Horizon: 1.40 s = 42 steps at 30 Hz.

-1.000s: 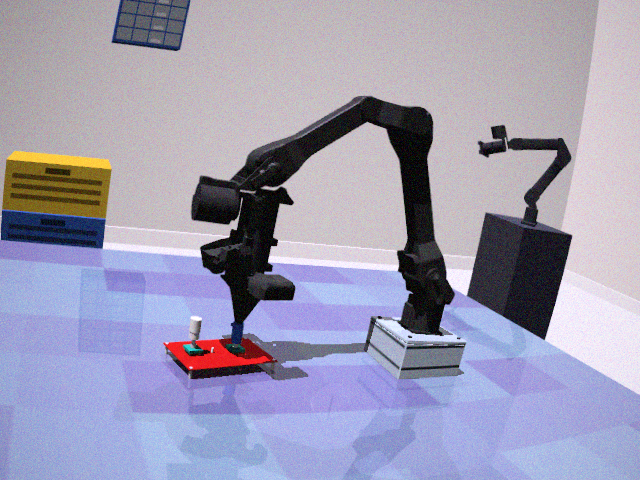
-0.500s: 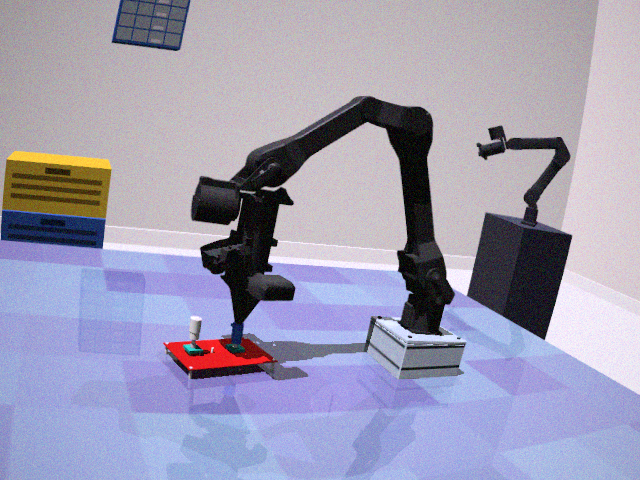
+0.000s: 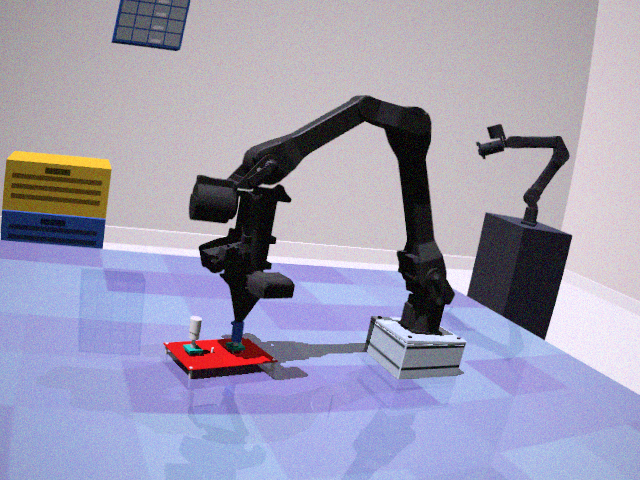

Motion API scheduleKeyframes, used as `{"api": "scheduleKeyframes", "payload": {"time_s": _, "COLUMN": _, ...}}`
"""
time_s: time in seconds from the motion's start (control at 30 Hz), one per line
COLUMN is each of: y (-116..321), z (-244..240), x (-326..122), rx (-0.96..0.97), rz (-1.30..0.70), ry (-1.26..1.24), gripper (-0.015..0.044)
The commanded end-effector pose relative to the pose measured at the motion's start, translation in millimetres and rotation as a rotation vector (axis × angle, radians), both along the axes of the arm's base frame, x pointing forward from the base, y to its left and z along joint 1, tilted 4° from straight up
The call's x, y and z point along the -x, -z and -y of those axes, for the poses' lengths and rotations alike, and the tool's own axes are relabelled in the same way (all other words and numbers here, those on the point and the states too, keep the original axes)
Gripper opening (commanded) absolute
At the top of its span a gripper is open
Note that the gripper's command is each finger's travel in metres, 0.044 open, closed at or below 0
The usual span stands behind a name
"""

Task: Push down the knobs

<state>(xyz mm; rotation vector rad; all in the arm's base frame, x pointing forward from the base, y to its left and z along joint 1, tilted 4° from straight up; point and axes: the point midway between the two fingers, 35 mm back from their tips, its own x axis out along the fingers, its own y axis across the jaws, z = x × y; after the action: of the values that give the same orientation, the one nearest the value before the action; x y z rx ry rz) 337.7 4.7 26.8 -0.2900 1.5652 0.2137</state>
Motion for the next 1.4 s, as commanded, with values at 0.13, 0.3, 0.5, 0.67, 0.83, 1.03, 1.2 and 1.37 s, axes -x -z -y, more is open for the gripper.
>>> {"api": "scheduleKeyframes", "payload": {"time_s": 0.13, "y": -7, "z": -1, "x": -2, "rx": 0.000, "rz": -0.004, "ry": -0.001, "gripper": 0.0000}}
{"api": "scheduleKeyframes", "payload": {"time_s": 0.3, "y": -15, "z": -1, "x": -1, "rx": 0.000, "rz": -0.004, "ry": -0.001, "gripper": 0.0000}}
{"api": "scheduleKeyframes", "payload": {"time_s": 0.5, "y": -13, "z": -1, "x": 0, "rx": 0.001, "rz": -0.012, "ry": -0.003, "gripper": 0.0079}}
{"api": "scheduleKeyframes", "payload": {"time_s": 0.67, "y": -13, "z": -1, "x": 0, "rx": 0.001, "rz": -0.012, "ry": -0.003, "gripper": 0.0210}}
{"api": "scheduleKeyframes", "payload": {"time_s": 0.83, "y": -16, "z": -25, "x": -8, "rx": -0.019, "rz": 0.022, "ry": -0.003, "gripper": 0.0079}}
{"api": "scheduleKeyframes", "payload": {"time_s": 1.03, "y": -19, "z": -28, "x": -13, "rx": -0.023, "rz": 0.032, "ry": 0.161, "gripper": 0.0000}}
{"api": "scheduleKeyframes", "payload": {"time_s": 1.2, "y": -21, "z": -28, "x": -18, "rx": -0.024, "rz": 0.038, "ry": 0.335, "gripper": 0.0000}}
{"api": "scheduleKeyframes", "payload": {"time_s": 1.37, "y": -24, "z": -28, "x": -22, "rx": -0.024, "rz": 0.043, "ry": 0.509, "gripper": 0.0000}}
